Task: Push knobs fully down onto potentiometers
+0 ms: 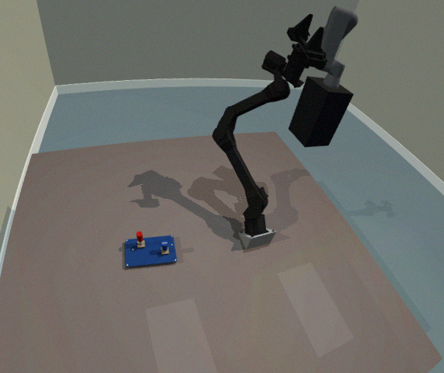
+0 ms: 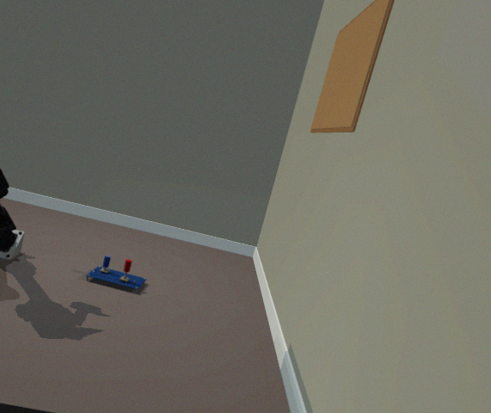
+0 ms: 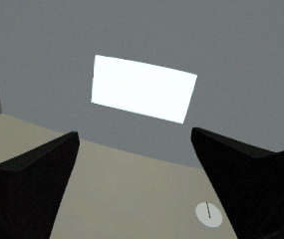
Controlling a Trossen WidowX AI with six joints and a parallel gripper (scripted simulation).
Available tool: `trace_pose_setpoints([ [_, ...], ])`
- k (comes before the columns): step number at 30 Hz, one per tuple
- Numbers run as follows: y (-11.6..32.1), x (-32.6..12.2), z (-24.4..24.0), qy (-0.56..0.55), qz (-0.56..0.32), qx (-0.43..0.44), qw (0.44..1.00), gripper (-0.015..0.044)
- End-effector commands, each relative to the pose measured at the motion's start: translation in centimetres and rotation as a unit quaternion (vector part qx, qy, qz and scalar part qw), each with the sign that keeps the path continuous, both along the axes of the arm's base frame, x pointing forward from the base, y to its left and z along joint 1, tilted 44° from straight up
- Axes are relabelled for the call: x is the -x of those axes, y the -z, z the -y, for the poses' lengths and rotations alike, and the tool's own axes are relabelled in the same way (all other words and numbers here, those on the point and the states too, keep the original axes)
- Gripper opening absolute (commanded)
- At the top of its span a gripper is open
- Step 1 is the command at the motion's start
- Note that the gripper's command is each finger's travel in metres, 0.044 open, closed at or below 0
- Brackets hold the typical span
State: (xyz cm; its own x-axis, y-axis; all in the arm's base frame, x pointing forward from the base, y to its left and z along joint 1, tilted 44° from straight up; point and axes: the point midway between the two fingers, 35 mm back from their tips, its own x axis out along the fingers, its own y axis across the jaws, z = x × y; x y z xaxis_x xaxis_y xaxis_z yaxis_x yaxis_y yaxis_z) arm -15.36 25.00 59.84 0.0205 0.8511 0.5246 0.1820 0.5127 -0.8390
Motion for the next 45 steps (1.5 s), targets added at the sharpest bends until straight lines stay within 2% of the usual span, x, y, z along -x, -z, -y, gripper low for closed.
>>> trace_pose_setpoints([
  [1, 0.0, 0.0, 0.0, 0.000, 0.000, 0.000, 1.000, 0.0374],
  [15, 3.7, -1.1, -5.7, 0.018, -0.036, 0.063, 0.997, 0.0006],
  [32, 7.5, -5.6, -10.4, 0.089, -0.007, 0.112, 0.990, 0.0000],
  [45, 12.5, -10.7, -14.6, 0.138, -0.080, 0.182, 0.970, 0.0000],
])
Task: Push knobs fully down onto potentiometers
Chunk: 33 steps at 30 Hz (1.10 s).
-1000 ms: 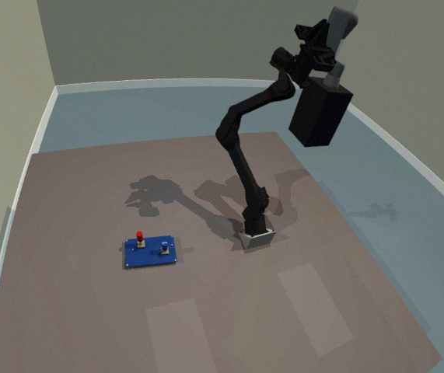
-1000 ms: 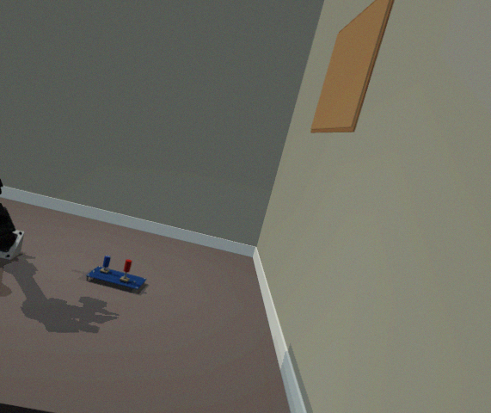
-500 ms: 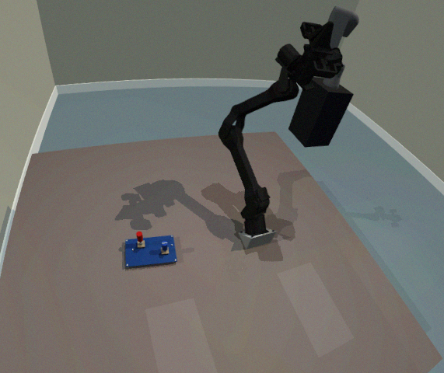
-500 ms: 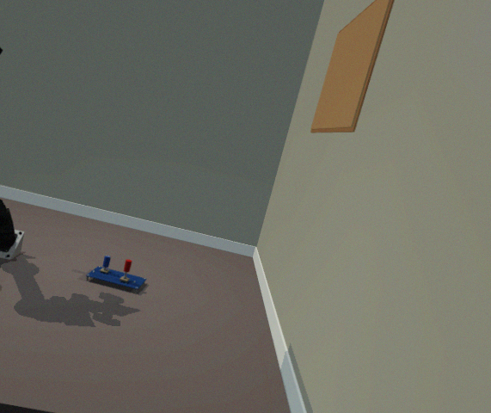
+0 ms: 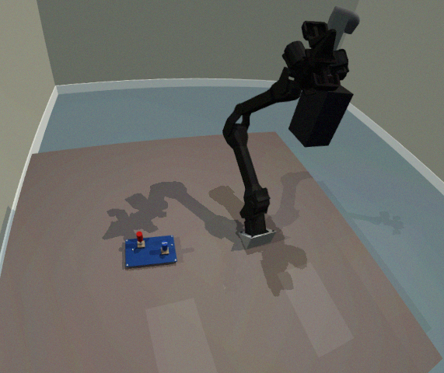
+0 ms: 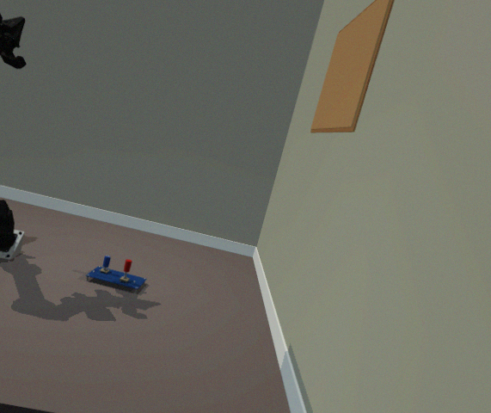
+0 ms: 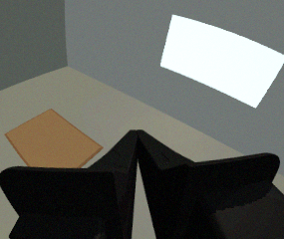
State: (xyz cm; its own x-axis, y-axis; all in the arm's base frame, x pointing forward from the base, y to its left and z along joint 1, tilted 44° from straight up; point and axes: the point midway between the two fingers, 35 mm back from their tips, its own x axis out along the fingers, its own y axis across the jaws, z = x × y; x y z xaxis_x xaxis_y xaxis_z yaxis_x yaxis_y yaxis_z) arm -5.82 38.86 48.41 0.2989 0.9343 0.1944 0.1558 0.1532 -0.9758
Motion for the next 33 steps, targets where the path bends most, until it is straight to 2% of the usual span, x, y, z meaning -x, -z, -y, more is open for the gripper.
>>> trace_pose_setpoints([
  [1, 1.5, -1.7, -1.0, 0.018, -0.027, 0.014, 0.999, 0.0000],
  [12, 5.5, -6.1, -2.7, 0.059, -0.077, 0.063, 0.993, 0.0000],
  [33, 15.4, -17.7, -3.7, 0.220, -0.298, 0.108, 0.923, 0.0000],
])
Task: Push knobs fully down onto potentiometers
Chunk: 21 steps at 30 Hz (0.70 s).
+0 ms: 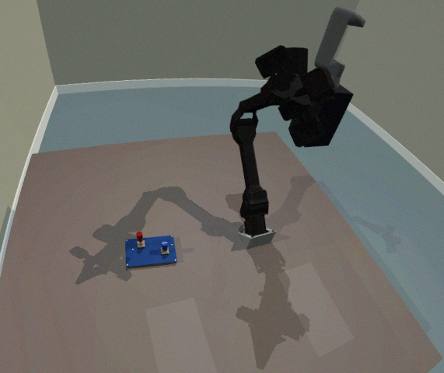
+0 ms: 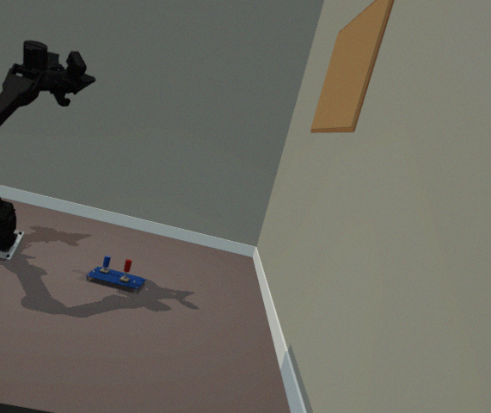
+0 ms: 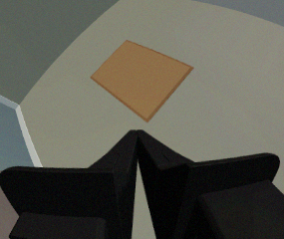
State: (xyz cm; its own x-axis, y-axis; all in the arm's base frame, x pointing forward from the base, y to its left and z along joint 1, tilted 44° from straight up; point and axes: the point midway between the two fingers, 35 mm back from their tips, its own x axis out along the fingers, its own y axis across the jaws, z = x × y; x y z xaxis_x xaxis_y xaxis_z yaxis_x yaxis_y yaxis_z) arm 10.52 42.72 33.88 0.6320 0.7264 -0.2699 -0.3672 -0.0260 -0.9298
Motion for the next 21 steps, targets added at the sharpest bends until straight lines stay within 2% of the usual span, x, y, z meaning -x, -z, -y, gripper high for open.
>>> trace_pose_setpoints([
  [1, 1.4, -1.9, 0.3, 0.036, -0.036, 0.000, 0.999, 0.0000],
  [10, 5.5, -6.7, 1.9, 0.140, -0.123, 0.002, 0.982, 0.0000],
  [21, 10.4, -12.5, 6.1, 0.281, -0.202, -0.001, 0.938, 0.0000],
])
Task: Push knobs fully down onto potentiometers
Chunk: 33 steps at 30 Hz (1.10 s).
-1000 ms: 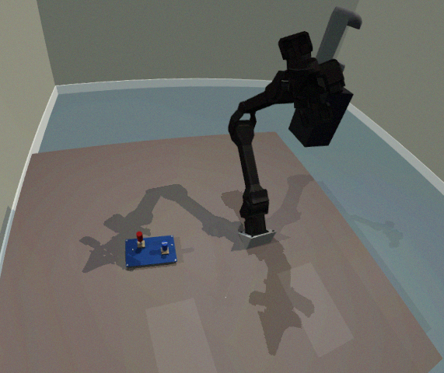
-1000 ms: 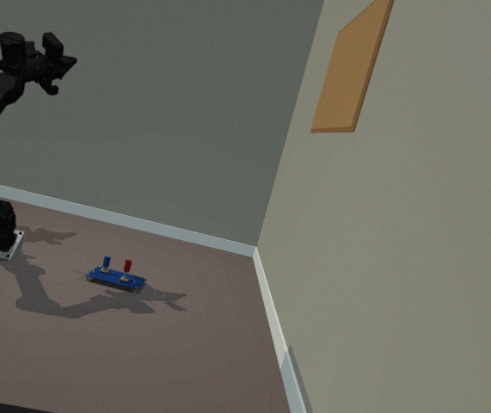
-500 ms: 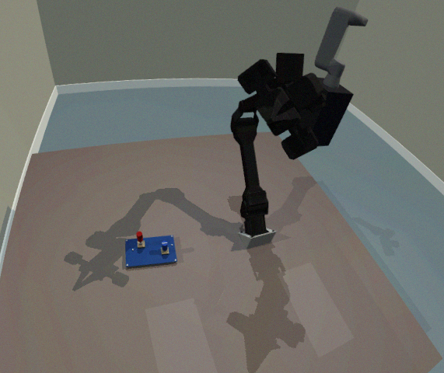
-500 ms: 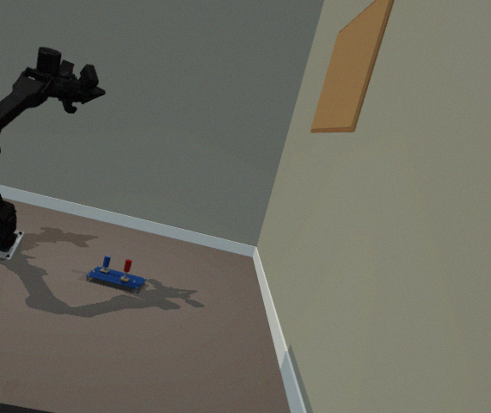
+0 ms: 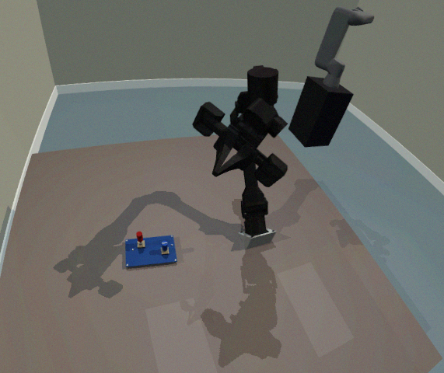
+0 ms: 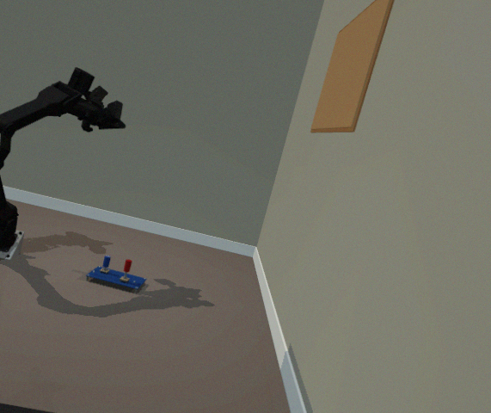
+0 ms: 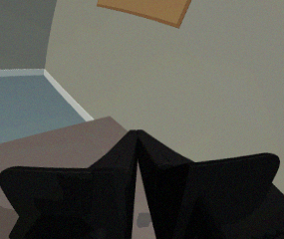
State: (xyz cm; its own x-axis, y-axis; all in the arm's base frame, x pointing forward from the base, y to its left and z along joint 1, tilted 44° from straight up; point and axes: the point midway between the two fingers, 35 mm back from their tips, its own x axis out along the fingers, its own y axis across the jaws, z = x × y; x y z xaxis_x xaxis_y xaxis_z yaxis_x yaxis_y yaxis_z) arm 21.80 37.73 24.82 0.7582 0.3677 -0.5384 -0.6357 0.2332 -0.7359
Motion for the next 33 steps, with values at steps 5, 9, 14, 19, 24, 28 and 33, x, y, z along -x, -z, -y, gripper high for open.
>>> trace_pose_setpoints([
  [5, 3.4, -3.3, 3.3, 0.113, -0.057, -0.006, 0.992, 0.0000],
  [9, 5.0, -4.9, 5.2, 0.176, -0.083, -0.012, 0.981, 0.0000],
  [14, 6.8, -6.5, 7.6, 0.254, -0.110, -0.020, 0.961, 0.0000],
  [19, 8.3, -7.8, 10.1, 0.330, -0.132, -0.029, 0.934, 0.0000],
  [24, 9.7, -8.8, 12.7, 0.407, -0.148, -0.039, 0.901, 0.0000],
  [28, 10.7, -9.4, 14.8, 0.467, -0.156, -0.046, 0.869, 0.0000],
  [33, 11.9, -10.0, 17.4, 0.539, -0.162, -0.054, 0.825, 0.0000],
])
